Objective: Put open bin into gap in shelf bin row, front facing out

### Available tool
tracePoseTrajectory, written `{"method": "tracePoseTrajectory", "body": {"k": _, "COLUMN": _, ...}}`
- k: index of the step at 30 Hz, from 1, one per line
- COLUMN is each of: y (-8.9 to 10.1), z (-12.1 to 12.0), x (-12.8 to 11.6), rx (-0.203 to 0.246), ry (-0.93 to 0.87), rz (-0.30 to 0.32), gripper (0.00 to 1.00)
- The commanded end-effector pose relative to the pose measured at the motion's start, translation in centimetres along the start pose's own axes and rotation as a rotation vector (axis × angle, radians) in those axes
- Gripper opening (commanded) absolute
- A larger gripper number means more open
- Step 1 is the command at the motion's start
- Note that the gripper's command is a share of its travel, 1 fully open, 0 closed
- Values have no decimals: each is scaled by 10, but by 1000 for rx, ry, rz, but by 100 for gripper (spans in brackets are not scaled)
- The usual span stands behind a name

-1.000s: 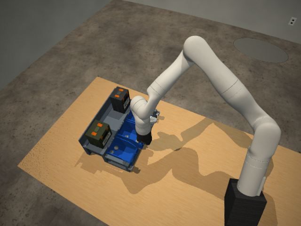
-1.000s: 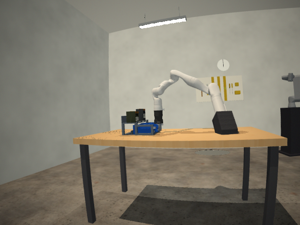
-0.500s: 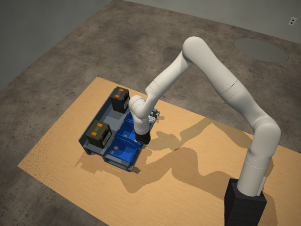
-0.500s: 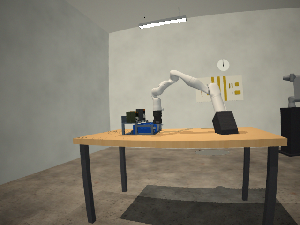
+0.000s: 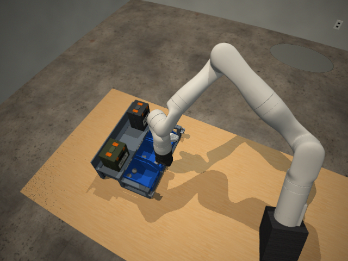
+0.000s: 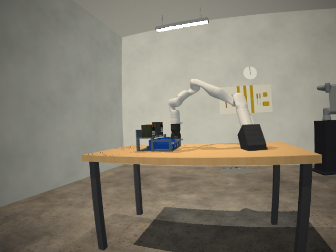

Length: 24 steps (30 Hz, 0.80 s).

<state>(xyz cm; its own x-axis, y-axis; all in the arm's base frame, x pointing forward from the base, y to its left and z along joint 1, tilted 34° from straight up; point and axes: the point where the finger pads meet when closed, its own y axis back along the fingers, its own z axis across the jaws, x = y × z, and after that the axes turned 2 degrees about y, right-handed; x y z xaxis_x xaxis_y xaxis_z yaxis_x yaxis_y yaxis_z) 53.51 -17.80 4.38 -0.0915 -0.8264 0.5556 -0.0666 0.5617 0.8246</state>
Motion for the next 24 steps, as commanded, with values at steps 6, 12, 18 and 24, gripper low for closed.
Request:
{"method": "tracePoseTrajectory", "body": {"k": 6, "y": 0, "z": -2, "x": 1, "rx": -4, "ry": 3, "rz": 2, "gripper": 0}}
{"method": "tracePoseTrajectory", "body": {"k": 12, "y": 0, "z": -3, "x": 1, "rx": -5, "ry": 4, "rz": 2, "gripper": 0}}
{"method": "tracePoseTrajectory", "body": {"k": 18, "y": 0, "z": -2, "x": 1, "rx": -6, "ry": 4, "rz": 2, "gripper": 0}}
{"method": "tracePoseTrajectory", "body": {"k": 24, "y": 0, "z": -3, "x": 1, "rx": -5, "ry": 4, "rz": 2, "gripper": 0}}
